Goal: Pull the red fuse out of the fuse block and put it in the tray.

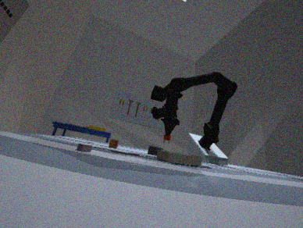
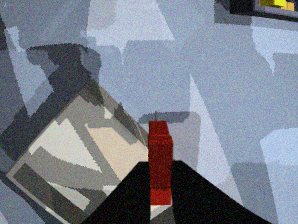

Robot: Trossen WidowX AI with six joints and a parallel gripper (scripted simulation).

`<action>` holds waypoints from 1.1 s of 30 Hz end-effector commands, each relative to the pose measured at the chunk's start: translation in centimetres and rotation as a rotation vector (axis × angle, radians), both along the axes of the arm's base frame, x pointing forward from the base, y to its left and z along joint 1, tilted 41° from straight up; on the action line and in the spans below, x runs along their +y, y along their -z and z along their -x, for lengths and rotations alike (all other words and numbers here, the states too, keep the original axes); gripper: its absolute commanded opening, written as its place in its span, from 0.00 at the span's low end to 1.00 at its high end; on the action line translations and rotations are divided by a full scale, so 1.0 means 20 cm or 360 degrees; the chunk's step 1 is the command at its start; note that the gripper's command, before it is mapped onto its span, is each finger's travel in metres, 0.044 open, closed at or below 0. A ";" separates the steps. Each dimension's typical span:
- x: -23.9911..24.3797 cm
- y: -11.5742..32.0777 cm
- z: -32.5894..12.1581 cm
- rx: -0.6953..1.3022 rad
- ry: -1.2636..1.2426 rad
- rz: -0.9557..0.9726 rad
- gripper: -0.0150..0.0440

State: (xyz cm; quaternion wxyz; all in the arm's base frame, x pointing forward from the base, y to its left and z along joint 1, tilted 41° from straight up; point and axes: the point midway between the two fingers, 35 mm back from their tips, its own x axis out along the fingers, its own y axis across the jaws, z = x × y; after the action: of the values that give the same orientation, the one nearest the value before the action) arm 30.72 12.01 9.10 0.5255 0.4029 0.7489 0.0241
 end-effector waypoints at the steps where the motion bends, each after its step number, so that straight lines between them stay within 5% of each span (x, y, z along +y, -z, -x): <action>1: 0.12 -0.13 0.07 -0.0006 0.0003 -0.0020 0.25; 11: 0.23 -0.24 0.15 0.0001 -0.0002 -0.0042 0.25; 33: 0.34 -0.11 0.17 0.0001 -0.0002 -0.0044 0.25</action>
State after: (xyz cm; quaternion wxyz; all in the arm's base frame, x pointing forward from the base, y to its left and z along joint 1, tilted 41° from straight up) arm 27.57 18.43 11.93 0.5219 0.4087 0.7478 0.0364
